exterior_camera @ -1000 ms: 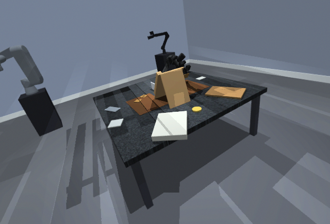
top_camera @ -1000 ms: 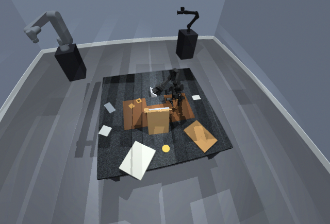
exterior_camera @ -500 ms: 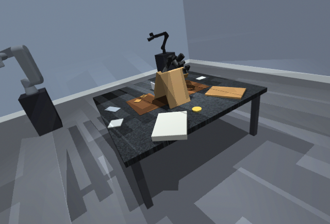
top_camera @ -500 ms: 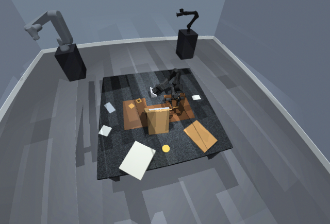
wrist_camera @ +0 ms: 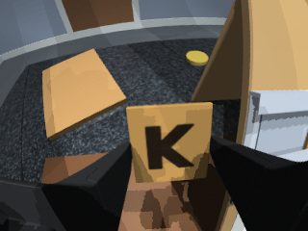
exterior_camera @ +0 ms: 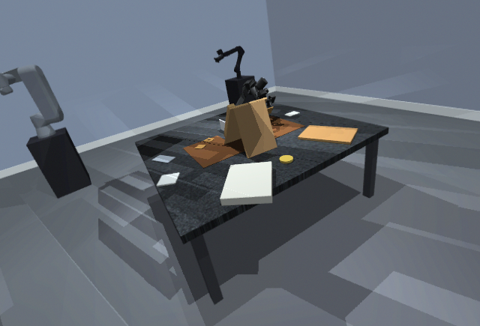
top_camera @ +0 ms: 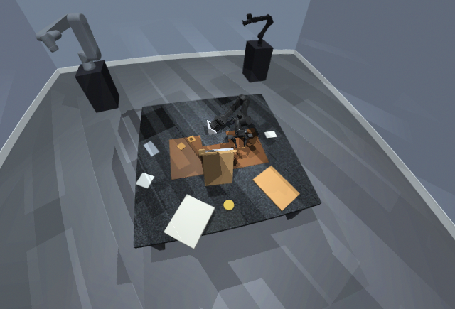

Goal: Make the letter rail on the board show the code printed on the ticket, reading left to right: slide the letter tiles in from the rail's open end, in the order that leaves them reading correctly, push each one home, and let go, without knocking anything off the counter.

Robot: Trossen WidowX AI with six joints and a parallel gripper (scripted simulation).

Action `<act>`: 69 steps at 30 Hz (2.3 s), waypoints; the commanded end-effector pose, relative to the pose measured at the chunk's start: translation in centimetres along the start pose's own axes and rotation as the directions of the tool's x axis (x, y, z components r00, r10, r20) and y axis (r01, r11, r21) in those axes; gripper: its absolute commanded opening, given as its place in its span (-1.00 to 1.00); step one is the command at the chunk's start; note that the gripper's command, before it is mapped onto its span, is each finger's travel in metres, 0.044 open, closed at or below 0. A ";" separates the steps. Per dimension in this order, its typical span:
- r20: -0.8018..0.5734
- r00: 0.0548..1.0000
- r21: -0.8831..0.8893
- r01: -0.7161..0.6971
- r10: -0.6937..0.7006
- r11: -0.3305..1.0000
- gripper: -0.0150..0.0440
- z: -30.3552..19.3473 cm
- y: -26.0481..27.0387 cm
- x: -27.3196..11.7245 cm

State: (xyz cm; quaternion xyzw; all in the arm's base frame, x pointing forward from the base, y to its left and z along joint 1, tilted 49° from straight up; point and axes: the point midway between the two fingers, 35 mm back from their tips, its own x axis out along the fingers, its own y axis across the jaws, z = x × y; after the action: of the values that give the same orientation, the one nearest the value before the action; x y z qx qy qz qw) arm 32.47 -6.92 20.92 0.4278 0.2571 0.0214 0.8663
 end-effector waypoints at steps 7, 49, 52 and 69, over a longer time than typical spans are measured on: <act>-0.004 1.000 -0.004 -0.003 0.003 1.000 -0.49 -0.1 -0.5 0.0; -0.004 1.000 -0.004 -0.002 0.002 1.000 -0.49 0.0 -2.7 0.0; -0.004 1.000 -0.004 -0.002 0.002 1.000 -0.49 0.0 -2.8 0.0; -0.004 1.000 -0.005 -0.002 0.002 1.000 -0.49 0.0 -3.7 0.1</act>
State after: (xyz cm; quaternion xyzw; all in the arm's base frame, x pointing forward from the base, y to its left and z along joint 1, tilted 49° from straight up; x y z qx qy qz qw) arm 31.87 -9.17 18.32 0.4273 0.2578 0.0210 0.8663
